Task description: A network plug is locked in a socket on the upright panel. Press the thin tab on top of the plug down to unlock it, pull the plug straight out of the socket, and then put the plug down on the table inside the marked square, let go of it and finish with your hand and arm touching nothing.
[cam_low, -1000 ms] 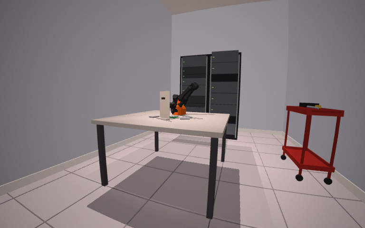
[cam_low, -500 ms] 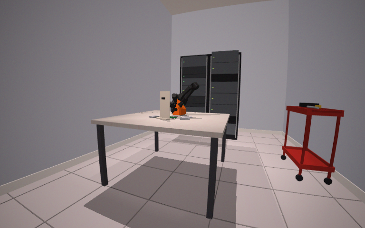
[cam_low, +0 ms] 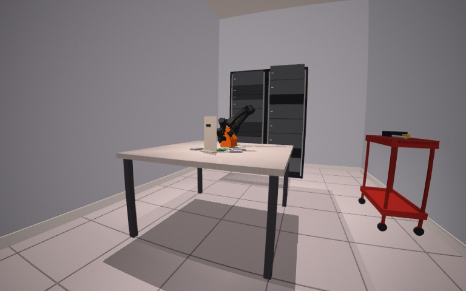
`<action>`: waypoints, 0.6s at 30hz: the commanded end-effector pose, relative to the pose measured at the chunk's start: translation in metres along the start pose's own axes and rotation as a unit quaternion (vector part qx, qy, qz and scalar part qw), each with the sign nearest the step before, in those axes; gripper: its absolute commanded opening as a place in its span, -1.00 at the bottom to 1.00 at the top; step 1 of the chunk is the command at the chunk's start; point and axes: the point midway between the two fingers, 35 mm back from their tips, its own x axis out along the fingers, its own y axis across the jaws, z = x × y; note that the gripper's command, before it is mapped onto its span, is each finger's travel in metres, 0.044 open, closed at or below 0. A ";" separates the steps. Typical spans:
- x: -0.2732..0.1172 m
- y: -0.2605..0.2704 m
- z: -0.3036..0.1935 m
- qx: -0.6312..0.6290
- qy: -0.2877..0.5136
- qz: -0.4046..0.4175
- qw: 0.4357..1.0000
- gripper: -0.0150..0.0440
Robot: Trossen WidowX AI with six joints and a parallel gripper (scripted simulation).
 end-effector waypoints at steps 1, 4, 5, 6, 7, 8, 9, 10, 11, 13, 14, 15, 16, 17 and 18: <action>-0.004 0.004 0.000 -0.003 0.002 0.001 1.000 0.04; -0.006 0.005 0.000 -0.003 0.001 0.001 1.000 0.04; -0.007 0.006 0.000 -0.003 0.001 0.001 1.000 0.04; -0.007 0.006 0.000 -0.003 0.001 0.001 1.000 0.04; -0.008 0.007 0.000 -0.003 0.001 0.001 1.000 0.04; -0.009 0.007 0.000 -0.003 0.001 0.001 1.000 0.04; -0.010 0.008 0.000 -0.003 0.001 0.001 1.000 0.04; -0.011 0.008 0.000 -0.003 0.001 0.001 1.000 0.04; -0.011 0.009 0.000 -0.003 0.001 0.001 1.000 0.04; -0.013 0.010 0.000 -0.003 0.002 0.001 1.000 0.04; -0.014 0.010 0.000 -0.003 0.002 0.001 1.000 0.04; -0.015 0.010 0.000 -0.003 0.002 0.001 1.000 0.04; -0.015 0.011 0.000 -0.003 0.002 0.001 1.000 0.04; -0.016 0.011 0.000 -0.003 0.002 0.001 1.000 0.04; -0.017 0.012 0.000 -0.003 0.002 0.001 1.000 0.04</action>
